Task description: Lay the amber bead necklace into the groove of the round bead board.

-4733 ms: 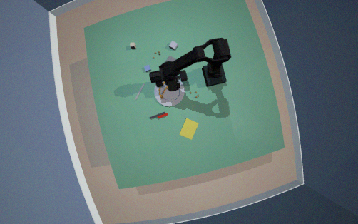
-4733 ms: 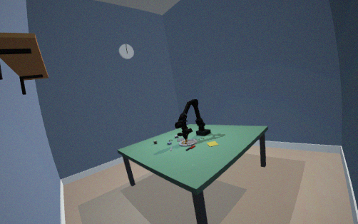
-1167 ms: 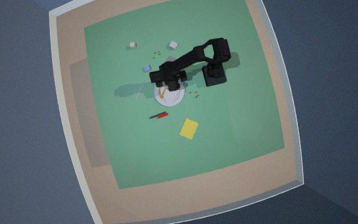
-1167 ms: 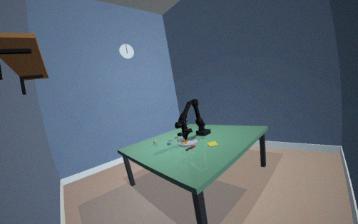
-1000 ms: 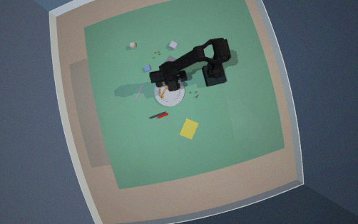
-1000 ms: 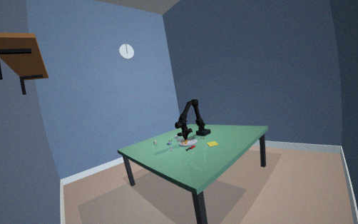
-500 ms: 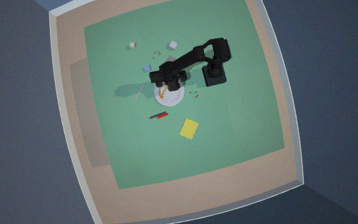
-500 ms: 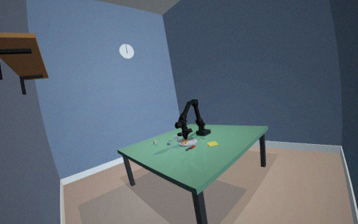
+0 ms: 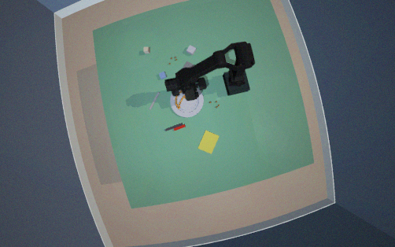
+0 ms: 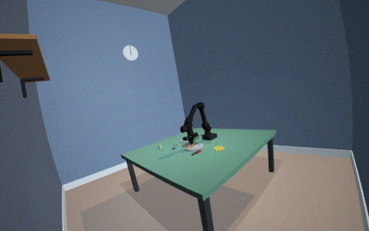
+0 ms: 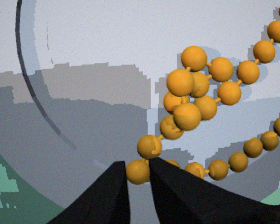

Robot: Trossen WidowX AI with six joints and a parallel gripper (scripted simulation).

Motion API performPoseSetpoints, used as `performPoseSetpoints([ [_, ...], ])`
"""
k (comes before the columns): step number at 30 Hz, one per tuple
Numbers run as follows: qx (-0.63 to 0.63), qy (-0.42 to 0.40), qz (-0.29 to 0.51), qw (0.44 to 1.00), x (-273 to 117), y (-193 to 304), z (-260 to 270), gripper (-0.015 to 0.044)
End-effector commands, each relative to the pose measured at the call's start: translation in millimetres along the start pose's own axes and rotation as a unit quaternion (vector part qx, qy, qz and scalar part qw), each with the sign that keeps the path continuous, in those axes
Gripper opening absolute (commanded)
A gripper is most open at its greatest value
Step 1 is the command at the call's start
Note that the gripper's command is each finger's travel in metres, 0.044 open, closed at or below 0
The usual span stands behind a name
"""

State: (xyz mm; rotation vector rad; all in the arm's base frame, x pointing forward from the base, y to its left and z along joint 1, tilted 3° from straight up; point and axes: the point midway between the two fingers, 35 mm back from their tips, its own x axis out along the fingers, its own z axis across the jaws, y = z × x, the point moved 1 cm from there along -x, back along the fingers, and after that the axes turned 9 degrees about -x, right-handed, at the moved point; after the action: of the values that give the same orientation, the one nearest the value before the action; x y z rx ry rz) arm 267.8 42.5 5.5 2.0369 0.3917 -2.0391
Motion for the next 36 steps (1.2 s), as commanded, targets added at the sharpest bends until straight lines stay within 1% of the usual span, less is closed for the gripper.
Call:
performPoseSetpoints([
  [1,-0.003,-0.008,-0.002,1.0,3.8,-1.0,3.9,0.0],
  [7,-0.003,-0.008,-0.002,1.0,3.8,-1.0,3.9,0.0],
  [24,0.0,-0.004,-0.001,1.0,-1.5,-0.3,1.8,0.044],
  [36,-0.003,-0.008,-0.002,1.0,-4.2,-0.3,1.7,0.044],
])
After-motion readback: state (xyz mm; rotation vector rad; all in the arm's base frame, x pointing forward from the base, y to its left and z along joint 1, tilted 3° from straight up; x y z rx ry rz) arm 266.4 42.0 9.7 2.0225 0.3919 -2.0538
